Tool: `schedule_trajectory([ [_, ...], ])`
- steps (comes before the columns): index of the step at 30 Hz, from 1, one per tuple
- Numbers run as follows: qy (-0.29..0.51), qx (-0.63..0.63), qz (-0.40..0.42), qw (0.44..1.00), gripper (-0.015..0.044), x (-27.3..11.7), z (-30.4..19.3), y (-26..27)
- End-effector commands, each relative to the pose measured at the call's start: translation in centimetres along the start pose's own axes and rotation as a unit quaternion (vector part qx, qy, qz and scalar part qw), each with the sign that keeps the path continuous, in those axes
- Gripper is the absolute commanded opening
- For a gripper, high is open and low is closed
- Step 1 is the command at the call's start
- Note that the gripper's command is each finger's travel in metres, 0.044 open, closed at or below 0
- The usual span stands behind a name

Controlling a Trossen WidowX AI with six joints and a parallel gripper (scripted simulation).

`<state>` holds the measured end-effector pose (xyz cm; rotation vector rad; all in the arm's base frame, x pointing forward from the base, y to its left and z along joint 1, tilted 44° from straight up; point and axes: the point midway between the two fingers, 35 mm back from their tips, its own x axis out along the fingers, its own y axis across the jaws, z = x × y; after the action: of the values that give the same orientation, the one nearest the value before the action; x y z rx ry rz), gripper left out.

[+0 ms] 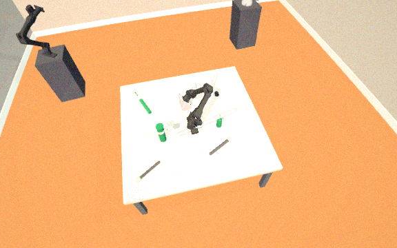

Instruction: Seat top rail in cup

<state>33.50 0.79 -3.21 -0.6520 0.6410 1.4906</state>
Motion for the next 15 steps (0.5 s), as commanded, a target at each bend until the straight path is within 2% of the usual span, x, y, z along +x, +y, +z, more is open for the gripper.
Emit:
schedule_trajectory([
  [1, -0.004, 0.006, 0.003, 1.0, 0.0335, 0.34, -0.04, 0.24],
  [8, -0.004, 0.006, 0.003, 1.0, 0.0151, 0.34, -0.04, 0.24],
  [15, -0.004, 0.006, 0.003, 1.0, 0.0105, 0.34, -0.04, 0.24],
])
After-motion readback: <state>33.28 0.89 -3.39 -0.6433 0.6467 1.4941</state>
